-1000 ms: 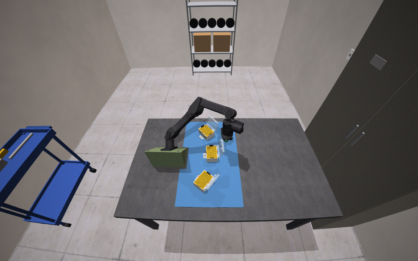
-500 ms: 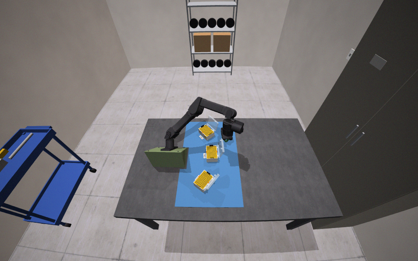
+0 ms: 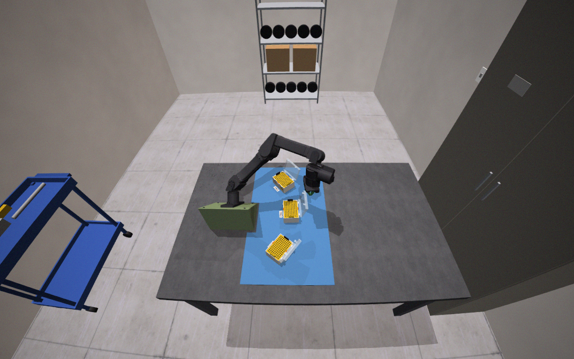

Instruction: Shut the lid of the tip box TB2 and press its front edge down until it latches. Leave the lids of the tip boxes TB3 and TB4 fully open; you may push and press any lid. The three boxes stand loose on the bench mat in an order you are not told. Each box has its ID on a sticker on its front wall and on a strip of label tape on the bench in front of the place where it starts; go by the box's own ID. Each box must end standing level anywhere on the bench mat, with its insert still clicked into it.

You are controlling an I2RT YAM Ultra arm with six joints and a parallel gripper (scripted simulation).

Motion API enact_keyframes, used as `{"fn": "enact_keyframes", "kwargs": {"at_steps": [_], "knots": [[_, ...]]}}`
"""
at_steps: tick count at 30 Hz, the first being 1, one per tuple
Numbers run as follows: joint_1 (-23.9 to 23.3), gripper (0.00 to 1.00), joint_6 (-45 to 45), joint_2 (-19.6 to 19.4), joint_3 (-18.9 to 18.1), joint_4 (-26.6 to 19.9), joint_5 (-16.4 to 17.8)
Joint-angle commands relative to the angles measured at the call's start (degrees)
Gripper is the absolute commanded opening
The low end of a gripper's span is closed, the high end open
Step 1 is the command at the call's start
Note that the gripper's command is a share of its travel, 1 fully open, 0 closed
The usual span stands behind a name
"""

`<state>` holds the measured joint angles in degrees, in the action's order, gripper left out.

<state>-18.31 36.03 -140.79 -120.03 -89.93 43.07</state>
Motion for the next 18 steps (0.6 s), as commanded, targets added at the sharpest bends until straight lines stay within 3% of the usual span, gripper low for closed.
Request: {"fn": "enact_keyframes", "kwargs": {"at_steps": [1,3,4,18], "knots": [[-0.88,0.00,-0.05,0.65,-0.31,-0.02,0.27],[-0.88,0.00,-0.05,0.65,-0.31,-0.02,0.27],[1.09,0.00,-2.59,-6.14,-9.10,-0.01,1.05],[2.72,0.00,-4.67,-4.94,-4.04,1.59,1.64]]}}
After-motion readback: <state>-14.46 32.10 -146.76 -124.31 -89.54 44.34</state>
